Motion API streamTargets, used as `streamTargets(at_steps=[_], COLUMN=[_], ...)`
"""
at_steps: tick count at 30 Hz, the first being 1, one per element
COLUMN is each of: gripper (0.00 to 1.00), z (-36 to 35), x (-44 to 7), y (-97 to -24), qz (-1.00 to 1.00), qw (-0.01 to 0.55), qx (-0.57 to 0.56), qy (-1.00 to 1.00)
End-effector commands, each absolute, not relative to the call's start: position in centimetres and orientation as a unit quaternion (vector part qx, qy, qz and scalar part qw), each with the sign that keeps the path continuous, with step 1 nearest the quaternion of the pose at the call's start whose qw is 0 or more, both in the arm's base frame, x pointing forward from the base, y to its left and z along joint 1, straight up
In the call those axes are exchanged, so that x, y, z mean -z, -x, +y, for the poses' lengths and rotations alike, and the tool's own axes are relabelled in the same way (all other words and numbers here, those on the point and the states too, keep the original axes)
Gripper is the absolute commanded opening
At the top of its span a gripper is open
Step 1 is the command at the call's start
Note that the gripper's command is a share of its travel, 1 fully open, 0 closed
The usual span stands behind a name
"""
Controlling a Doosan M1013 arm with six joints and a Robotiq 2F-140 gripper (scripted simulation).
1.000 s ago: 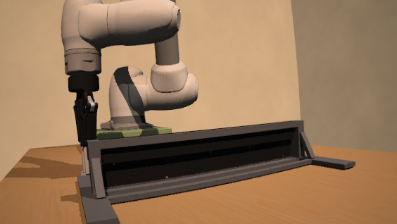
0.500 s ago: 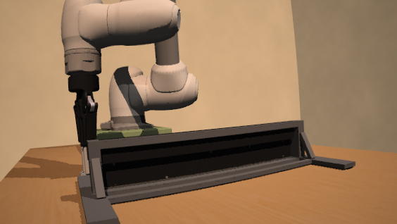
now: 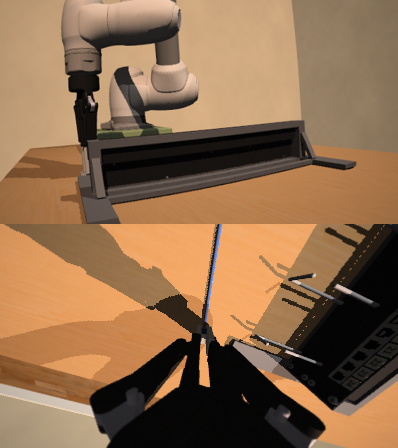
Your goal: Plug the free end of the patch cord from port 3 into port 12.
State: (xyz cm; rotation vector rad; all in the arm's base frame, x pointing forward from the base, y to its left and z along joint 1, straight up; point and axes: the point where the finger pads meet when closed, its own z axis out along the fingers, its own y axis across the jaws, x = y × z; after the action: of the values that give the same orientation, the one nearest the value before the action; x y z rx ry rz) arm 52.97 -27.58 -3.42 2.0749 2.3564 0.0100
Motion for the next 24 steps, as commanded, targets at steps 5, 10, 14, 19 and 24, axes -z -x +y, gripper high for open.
streamTargets(at_steps=[5, 10, 14, 19, 24], gripper=[0.00, 0.00, 0.00, 0.00, 0.00], z=[-27.4, -27.4, -27.4, -27.4, -27.4], x=[3.1, 2.7, 2.1, 1.2, 0.3], y=[-52.7, -52.7, -52.7, -52.7, -52.7], qz=[0.751, 0.751, 0.751, 0.751, 0.751], qw=[-0.001, -0.001, -0.001, -0.001, -0.001], qx=[-0.004, -0.004, -0.004, -0.004, -0.004], qy=[-0.660, -0.660, -0.660, -0.660, -0.660])
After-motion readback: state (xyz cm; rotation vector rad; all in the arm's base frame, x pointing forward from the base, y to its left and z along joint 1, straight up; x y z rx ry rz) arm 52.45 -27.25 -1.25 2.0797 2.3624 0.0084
